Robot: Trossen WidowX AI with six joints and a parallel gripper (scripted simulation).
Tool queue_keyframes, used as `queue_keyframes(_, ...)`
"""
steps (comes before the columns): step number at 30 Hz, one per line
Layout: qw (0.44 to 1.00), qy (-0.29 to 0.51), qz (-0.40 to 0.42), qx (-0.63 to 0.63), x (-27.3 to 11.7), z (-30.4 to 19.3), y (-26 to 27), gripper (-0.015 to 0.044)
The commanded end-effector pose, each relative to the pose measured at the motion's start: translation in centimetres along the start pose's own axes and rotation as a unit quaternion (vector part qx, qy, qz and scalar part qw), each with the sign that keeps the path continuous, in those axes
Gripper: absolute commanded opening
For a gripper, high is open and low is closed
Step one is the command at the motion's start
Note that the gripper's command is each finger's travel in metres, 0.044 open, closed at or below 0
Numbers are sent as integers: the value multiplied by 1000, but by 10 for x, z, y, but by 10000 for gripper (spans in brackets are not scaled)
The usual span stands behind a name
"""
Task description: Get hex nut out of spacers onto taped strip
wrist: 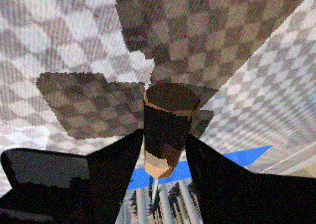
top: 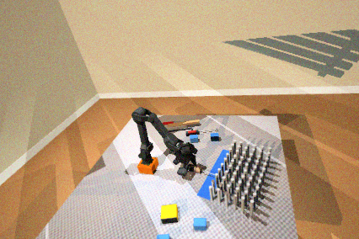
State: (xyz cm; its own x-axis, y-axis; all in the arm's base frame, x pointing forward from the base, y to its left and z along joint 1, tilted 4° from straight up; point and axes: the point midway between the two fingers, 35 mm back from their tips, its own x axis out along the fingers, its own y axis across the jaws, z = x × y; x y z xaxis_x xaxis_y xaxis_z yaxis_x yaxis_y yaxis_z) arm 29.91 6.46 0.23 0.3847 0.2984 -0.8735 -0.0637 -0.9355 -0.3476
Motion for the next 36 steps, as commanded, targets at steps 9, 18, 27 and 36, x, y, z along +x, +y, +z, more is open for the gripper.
queue_keyframes(9,1000,2,1,2,-4,9,0,0)
queue_keyframes(18,1000,1,1,2,-6,14,0,0)
queue_keyframes(27,1000,1,1,2,-8,19,0,0)
queue_keyframes(36,1000,1,1,2,-9,25,0,0)
